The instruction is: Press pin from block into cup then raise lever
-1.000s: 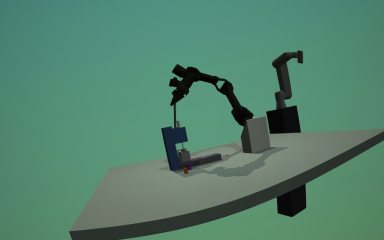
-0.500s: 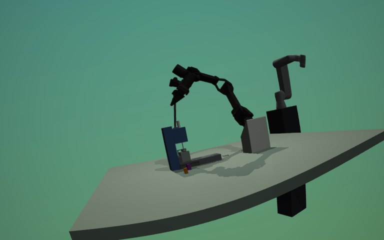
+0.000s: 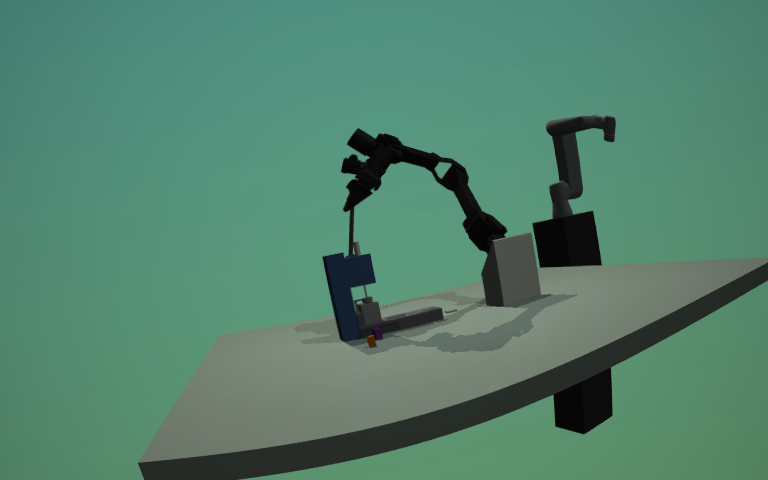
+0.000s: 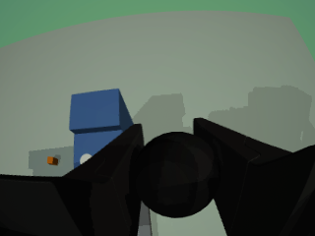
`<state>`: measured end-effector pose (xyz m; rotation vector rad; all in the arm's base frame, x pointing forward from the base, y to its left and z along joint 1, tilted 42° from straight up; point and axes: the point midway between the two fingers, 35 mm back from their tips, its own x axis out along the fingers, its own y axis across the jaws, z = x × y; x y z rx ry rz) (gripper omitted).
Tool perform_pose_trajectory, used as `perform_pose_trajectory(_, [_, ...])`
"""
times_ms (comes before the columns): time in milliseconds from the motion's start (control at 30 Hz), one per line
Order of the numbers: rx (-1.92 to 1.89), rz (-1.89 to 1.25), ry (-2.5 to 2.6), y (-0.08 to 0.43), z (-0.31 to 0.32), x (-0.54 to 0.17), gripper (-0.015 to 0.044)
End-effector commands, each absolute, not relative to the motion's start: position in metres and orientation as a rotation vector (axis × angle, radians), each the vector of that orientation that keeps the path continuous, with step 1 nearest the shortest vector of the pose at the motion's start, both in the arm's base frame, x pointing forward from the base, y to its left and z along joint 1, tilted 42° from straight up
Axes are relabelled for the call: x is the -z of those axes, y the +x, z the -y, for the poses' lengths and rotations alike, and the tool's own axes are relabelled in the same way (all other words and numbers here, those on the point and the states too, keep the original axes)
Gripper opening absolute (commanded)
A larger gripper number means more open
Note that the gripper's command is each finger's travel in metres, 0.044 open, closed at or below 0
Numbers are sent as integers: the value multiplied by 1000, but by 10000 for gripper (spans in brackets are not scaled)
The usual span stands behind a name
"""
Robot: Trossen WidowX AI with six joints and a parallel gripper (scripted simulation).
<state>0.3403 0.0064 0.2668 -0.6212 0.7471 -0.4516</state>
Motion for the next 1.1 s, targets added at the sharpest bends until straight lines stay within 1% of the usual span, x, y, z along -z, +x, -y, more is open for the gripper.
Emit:
perform_pose_trajectory(0, [452,-751,-624,336,-6,-265,0])
perform_pose_trajectory(600, [452,-751,-624,325,-6,-262,0])
perform_pose_trajectory(1067, [452,-752,-625,305,-4,-255,0])
